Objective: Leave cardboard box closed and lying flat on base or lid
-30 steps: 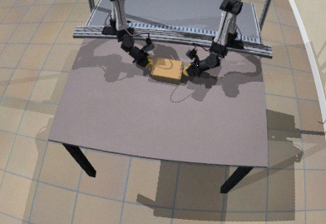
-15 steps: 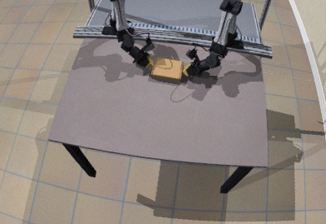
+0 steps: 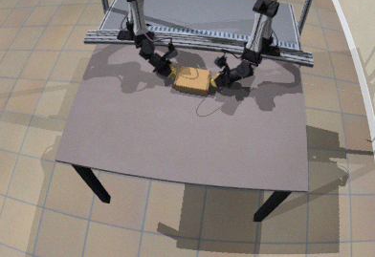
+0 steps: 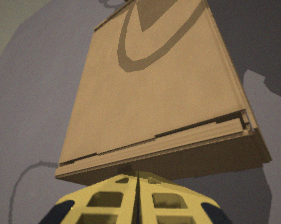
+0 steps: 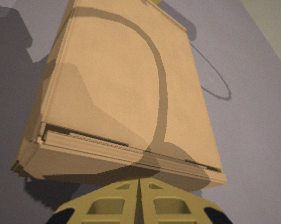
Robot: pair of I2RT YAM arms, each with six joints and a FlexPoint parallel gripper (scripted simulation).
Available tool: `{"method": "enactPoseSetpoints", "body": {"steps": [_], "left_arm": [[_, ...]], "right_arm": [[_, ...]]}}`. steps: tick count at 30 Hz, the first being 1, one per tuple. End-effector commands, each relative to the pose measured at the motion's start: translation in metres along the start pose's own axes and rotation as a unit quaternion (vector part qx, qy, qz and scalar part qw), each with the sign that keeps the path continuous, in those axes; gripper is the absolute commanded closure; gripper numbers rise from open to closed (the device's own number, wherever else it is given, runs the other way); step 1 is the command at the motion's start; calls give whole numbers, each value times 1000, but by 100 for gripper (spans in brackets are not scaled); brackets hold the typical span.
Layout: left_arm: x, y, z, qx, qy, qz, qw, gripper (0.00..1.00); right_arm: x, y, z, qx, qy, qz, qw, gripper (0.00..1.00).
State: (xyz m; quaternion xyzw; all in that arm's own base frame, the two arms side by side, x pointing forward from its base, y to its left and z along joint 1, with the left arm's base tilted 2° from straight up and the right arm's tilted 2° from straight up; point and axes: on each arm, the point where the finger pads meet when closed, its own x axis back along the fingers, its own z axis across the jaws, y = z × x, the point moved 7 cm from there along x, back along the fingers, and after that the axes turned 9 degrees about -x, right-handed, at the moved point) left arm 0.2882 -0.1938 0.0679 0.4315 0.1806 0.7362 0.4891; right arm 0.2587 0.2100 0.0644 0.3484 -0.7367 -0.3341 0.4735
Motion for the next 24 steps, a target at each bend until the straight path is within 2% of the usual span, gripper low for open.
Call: {"method": "enactPoseSetpoints", "body": {"steps": [1, 24], "left_arm": [[0, 19, 9, -30, 14, -28, 999, 100], [-2, 17, 2, -25, 10, -27, 999, 100]], "right_arm": [[-6, 5, 4, 7, 6, -17, 1000, 100], [-6, 4, 6, 8, 7, -17, 1000, 100]]}}
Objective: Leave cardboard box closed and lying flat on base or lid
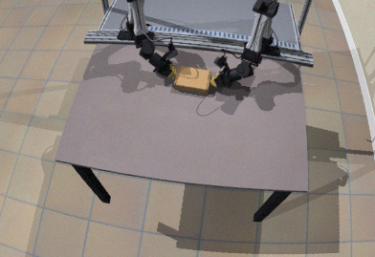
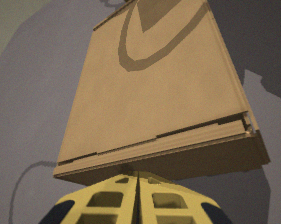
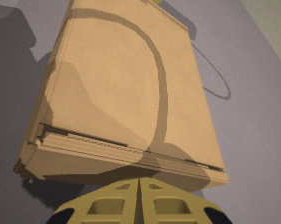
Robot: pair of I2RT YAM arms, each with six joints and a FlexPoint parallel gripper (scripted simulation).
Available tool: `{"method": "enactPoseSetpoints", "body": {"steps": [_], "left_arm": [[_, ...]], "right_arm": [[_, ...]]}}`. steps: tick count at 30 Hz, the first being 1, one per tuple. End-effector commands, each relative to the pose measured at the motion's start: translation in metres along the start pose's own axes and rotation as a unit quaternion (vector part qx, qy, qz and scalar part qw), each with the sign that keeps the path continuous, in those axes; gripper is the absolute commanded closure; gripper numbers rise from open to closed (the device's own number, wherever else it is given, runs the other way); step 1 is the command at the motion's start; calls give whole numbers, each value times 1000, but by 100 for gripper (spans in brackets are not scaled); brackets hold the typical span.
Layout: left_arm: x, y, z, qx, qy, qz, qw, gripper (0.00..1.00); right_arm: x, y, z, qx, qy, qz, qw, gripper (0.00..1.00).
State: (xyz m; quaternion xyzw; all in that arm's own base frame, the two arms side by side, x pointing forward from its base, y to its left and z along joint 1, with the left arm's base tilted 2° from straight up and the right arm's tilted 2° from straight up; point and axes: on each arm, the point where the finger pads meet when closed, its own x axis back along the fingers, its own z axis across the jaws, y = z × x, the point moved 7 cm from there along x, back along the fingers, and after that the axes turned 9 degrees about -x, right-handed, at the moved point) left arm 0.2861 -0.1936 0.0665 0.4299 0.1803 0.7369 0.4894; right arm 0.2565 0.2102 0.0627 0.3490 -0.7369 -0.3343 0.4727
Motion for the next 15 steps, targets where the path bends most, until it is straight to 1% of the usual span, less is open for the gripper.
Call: {"method": "enactPoseSetpoints", "body": {"steps": [1, 15], "left_arm": [[-2, 16, 6, -25, 9, -28, 999, 100], [-7, 10, -3, -13, 0, -25, 1000, 100]], "right_arm": [[-6, 5, 4, 7, 7, -17, 1000, 100], [-6, 3, 8, 6, 9, -15, 1000, 100]]}}
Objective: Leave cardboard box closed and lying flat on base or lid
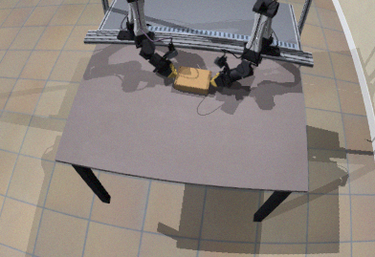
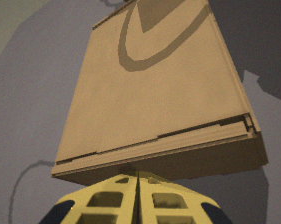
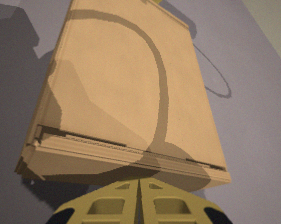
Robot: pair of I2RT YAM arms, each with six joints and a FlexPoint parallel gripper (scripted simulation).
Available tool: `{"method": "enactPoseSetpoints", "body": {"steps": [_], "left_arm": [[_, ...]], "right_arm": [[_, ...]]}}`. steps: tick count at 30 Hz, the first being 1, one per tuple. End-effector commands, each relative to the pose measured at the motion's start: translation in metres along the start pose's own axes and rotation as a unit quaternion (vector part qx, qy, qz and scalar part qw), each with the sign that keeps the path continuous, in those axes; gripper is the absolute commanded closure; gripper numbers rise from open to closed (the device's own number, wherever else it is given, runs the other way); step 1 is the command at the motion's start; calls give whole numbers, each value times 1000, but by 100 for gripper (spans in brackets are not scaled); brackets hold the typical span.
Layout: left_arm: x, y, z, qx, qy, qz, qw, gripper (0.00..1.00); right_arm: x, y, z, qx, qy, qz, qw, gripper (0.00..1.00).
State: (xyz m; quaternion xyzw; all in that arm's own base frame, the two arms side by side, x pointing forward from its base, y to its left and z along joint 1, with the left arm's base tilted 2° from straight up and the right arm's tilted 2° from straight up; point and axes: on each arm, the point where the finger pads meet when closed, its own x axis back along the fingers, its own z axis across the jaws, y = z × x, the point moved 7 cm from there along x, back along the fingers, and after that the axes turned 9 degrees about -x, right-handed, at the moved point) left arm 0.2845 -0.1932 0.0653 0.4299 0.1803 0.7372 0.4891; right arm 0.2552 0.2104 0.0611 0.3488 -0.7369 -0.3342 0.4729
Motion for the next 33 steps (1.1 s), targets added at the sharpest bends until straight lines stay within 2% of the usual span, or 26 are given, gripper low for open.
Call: {"method": "enactPoseSetpoints", "body": {"steps": [1, 33], "left_arm": [[-7, 9, -3, -11, -3, -25, 1000, 100], [-9, 8, -6, -12, -2, -25, 1000, 100]], "right_arm": [[-6, 4, 5, 6, 8, -15, 1000, 100], [-6, 2, 10, 5, 9, -14, 1000, 100]]}}
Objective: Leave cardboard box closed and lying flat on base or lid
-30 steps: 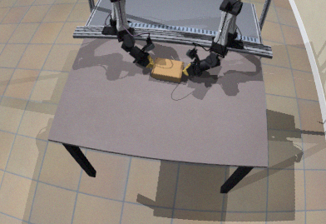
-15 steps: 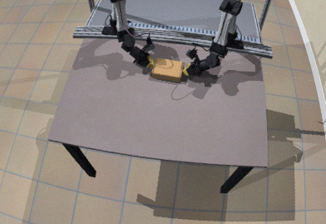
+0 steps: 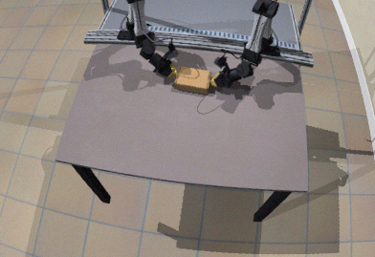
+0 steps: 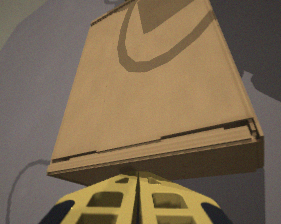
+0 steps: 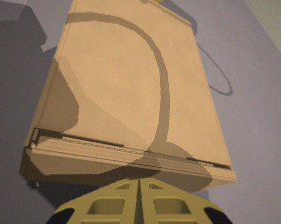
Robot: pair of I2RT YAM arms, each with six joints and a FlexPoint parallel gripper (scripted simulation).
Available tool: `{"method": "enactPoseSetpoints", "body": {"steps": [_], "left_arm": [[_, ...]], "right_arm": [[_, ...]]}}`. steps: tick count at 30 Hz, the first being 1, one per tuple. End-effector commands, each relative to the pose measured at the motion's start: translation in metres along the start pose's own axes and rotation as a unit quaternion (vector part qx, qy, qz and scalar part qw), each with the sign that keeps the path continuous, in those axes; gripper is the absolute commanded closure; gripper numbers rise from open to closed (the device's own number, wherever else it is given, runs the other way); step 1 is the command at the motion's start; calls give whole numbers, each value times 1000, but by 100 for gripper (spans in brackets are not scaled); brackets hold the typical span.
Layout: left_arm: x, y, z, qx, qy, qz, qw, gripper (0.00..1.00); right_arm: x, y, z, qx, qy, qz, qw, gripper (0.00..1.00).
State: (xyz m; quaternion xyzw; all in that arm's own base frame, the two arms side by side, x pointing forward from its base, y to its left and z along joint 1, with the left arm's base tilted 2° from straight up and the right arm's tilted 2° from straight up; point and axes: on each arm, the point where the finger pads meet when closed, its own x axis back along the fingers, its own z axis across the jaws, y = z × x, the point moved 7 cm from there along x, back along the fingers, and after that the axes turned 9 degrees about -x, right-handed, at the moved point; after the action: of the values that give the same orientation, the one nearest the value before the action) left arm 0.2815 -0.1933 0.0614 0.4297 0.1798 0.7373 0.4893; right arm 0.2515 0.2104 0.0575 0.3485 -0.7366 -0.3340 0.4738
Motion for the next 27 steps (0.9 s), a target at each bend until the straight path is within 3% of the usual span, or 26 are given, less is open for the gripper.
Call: {"method": "enactPoseSetpoints", "body": {"steps": [1, 27], "left_arm": [[-7, 8, -1, -12, -1, -25, 1000, 100], [-9, 6, -4, -8, -4, -25, 1000, 100]], "right_arm": [[-8, 9, -2, 12, 2, -22, 1000, 100], [-8, 7, 0, 11, 3, -21, 1000, 100]]}}
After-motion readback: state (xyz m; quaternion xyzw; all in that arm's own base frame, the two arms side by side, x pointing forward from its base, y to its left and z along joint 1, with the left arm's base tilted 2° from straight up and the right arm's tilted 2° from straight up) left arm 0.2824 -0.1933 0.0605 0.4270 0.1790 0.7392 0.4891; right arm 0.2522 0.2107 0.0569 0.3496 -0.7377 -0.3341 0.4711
